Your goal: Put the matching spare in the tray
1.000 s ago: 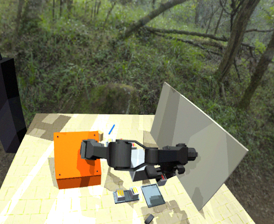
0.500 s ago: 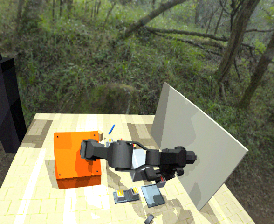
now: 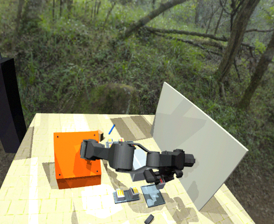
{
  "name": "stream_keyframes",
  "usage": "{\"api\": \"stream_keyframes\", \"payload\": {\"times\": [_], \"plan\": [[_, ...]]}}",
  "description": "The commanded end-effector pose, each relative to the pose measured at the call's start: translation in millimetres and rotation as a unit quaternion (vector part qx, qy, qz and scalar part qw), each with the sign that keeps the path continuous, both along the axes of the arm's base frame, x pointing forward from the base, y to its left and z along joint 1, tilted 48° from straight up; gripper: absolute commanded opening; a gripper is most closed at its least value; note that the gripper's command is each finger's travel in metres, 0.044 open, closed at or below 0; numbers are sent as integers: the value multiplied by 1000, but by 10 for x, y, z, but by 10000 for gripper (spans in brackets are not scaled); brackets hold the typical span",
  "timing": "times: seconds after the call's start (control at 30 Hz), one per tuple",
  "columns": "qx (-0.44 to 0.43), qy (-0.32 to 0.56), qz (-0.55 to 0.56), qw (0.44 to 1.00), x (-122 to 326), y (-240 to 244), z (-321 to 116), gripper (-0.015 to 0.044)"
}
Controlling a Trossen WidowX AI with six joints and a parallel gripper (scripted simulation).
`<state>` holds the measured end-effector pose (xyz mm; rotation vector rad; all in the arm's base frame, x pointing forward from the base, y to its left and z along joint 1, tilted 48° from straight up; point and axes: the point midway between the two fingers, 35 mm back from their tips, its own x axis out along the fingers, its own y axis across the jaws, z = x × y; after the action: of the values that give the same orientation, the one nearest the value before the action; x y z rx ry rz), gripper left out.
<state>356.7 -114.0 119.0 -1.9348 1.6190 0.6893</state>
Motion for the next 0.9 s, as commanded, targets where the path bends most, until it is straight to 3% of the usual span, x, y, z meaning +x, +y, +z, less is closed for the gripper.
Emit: {"api": "stream_keyframes", "payload": {"times": [0.0, 0.87], "plan": [[3, 3, 2, 1000, 8, -27, -56, 0], [1, 3, 3, 1000, 40, -225, -228, 0]]}}
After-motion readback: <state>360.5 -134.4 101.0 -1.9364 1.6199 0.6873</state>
